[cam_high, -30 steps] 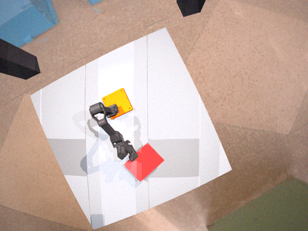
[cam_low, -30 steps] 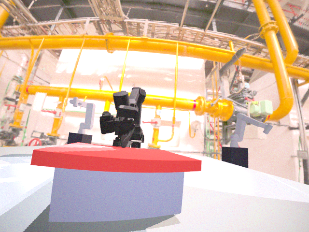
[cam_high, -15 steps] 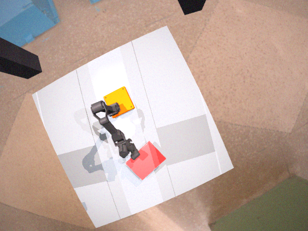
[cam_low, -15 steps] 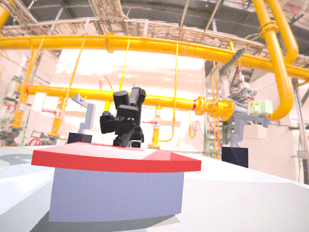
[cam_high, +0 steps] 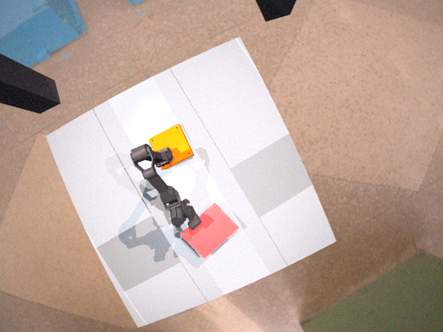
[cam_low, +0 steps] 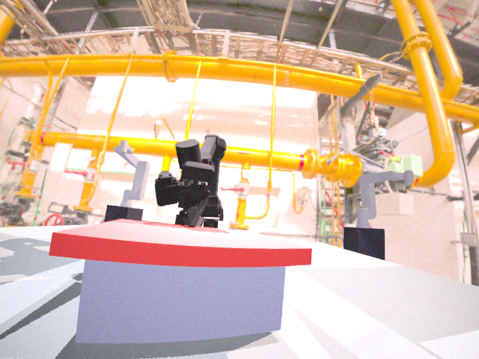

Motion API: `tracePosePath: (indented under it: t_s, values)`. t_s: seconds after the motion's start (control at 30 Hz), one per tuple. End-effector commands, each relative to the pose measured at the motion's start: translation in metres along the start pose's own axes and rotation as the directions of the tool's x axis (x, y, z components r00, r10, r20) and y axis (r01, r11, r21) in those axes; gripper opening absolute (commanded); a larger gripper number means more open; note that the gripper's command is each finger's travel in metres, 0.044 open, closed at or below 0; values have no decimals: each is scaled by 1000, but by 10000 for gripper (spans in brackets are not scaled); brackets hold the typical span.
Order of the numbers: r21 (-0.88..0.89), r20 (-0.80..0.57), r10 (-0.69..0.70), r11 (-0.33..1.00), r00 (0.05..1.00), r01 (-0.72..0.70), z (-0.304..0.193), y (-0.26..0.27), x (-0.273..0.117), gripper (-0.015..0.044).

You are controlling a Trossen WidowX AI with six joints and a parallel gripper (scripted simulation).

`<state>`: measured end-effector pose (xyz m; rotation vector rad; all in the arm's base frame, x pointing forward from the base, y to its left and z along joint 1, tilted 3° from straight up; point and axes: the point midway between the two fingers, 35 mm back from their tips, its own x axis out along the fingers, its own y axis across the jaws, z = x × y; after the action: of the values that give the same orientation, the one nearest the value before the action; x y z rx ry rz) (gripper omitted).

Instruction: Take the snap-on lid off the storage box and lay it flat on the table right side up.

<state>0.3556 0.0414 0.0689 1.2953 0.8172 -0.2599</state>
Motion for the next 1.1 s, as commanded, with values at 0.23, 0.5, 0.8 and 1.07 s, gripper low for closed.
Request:
tracePosePath:
  t_s: [0.23, 0.5, 0.8, 1.07]
  values:
    - [-1, 1, 6, 1000, 1000, -6, 0, 4, -4, 0]
    - [-1, 1, 6, 1000, 1000, -6, 0, 5, -5, 0]
    - [-1, 1, 6, 1000, 1000, -6, 0, 6, -6, 0]
    - [-1, 1, 6, 1000, 1000, -6, 0, 7, -7, 0]
